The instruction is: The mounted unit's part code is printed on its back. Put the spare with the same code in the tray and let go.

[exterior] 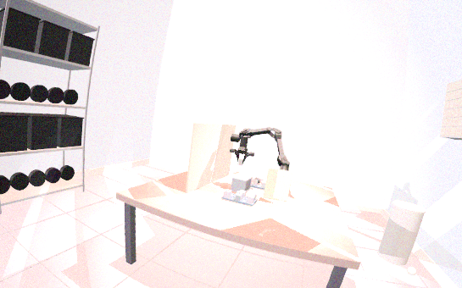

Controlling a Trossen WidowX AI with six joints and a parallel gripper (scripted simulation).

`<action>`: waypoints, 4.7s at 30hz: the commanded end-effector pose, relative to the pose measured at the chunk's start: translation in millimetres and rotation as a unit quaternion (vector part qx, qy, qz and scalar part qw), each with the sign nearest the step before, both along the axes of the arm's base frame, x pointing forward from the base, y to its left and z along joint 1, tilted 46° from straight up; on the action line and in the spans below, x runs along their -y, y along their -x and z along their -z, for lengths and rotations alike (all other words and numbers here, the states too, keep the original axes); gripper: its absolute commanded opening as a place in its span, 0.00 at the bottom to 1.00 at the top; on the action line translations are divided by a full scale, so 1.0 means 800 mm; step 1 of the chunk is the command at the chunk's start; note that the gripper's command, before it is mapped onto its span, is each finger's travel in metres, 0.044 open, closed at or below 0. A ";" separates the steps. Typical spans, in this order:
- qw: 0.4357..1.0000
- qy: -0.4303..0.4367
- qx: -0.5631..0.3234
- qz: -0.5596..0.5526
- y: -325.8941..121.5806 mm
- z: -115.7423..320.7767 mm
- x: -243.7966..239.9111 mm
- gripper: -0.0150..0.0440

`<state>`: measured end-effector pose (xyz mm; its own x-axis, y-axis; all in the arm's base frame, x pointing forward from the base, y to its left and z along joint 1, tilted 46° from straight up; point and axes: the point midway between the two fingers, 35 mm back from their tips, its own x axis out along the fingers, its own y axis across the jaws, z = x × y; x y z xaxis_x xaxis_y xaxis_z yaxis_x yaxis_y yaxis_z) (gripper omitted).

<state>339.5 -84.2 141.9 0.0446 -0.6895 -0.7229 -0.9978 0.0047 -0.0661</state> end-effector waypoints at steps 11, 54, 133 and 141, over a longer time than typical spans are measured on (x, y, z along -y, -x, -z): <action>1.000 0.023 -0.011 -0.003 0.036 -0.051 0.054 0.25; 1.000 0.019 -0.011 -0.002 0.024 -0.011 0.091 0.25; 1.000 0.023 -0.010 -0.002 0.025 0.057 0.166 0.25; 1.000 0.024 -0.011 -0.003 0.027 0.063 0.174 0.25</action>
<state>318.5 -221.9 94.3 0.0310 -0.7248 -0.6883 -0.9988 0.0030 -0.0481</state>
